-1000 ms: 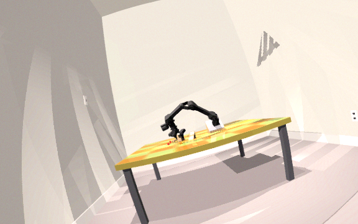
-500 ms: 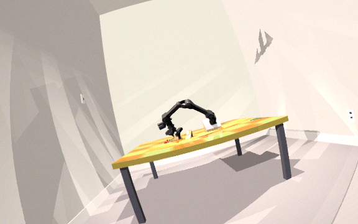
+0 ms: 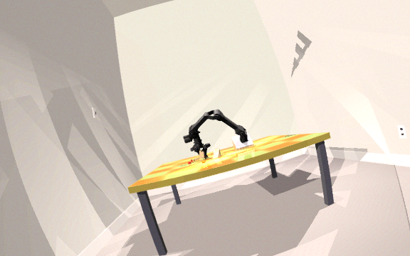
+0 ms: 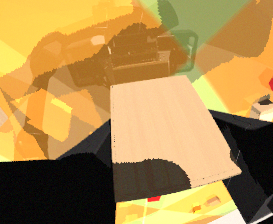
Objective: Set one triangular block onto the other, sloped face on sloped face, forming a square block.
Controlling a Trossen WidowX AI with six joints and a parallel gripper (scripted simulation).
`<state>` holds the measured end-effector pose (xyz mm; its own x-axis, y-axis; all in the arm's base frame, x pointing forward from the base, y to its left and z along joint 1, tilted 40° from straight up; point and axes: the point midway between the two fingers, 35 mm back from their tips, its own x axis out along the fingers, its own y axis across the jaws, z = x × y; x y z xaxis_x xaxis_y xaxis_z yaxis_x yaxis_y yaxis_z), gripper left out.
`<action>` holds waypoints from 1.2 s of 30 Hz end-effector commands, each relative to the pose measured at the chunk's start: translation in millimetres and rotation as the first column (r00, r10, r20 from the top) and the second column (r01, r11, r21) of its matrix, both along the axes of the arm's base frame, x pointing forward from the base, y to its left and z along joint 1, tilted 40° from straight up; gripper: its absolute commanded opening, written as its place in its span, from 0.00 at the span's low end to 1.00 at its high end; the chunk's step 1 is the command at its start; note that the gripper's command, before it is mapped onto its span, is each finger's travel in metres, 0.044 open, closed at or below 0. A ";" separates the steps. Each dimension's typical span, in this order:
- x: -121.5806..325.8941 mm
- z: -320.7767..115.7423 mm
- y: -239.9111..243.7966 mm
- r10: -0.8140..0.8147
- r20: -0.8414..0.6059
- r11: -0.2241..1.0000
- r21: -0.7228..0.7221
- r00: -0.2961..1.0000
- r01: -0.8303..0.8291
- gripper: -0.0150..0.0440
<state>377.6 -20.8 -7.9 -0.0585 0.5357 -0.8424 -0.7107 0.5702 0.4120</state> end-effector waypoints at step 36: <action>-51.1 -26.6 -42.5 -0.531 0.335 0.691 0.703 0.778 0.168 0.25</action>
